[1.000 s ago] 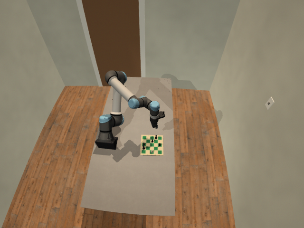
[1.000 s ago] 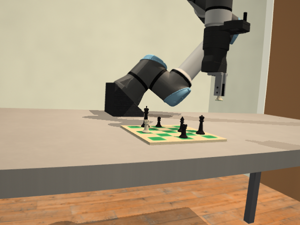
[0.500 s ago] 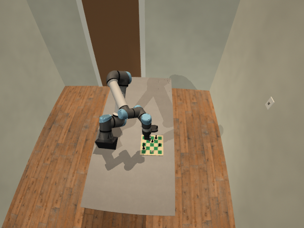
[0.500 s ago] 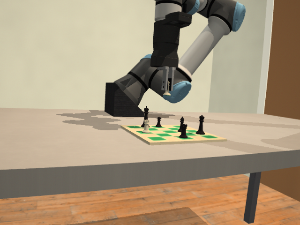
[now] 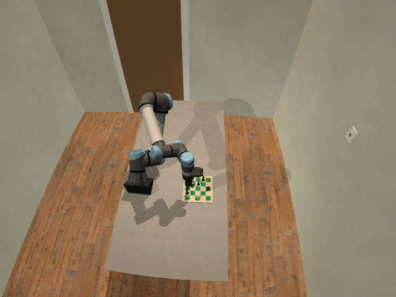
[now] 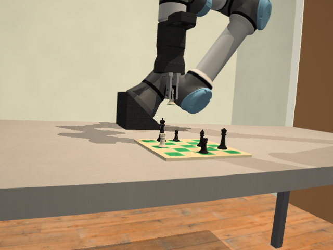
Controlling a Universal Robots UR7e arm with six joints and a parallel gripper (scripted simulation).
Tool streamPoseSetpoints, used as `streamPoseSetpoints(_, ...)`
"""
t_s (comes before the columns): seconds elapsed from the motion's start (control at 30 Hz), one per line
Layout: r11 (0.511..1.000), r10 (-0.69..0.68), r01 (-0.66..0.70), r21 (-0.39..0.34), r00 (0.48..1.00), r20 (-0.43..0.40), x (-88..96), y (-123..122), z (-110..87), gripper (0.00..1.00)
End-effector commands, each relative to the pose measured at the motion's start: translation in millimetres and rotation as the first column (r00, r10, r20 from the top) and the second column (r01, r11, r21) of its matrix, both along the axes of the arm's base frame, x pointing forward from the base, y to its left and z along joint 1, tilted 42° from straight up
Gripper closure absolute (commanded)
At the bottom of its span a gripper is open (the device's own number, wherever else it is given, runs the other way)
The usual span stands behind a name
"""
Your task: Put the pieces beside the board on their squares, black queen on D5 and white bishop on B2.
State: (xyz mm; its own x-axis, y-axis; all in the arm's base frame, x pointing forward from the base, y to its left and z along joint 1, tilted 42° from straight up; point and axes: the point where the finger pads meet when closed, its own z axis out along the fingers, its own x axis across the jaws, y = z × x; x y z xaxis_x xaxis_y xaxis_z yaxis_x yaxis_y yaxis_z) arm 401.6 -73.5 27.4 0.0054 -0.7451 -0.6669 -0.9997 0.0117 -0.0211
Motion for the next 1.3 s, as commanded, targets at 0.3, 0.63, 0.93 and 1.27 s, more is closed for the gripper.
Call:
streamPoseSetpoints(0.3,1.000,0.000,0.000,-0.001,1.000,0.001,0.5,9,-10.4,1.00)
streamPoseSetpoints(0.63,1.000,0.000,0.000,-0.001,1.000,0.001,1.5,33,-37.3,1.00)
streamPoseSetpoints(0.93,1.000,0.000,0.000,-0.001,1.000,0.001,2.5,57,-64.7,1.00)
streamPoseSetpoints(1.27,1.000,0.000,0.000,-0.001,1.000,0.001,2.7,63,-71.6,1.00)
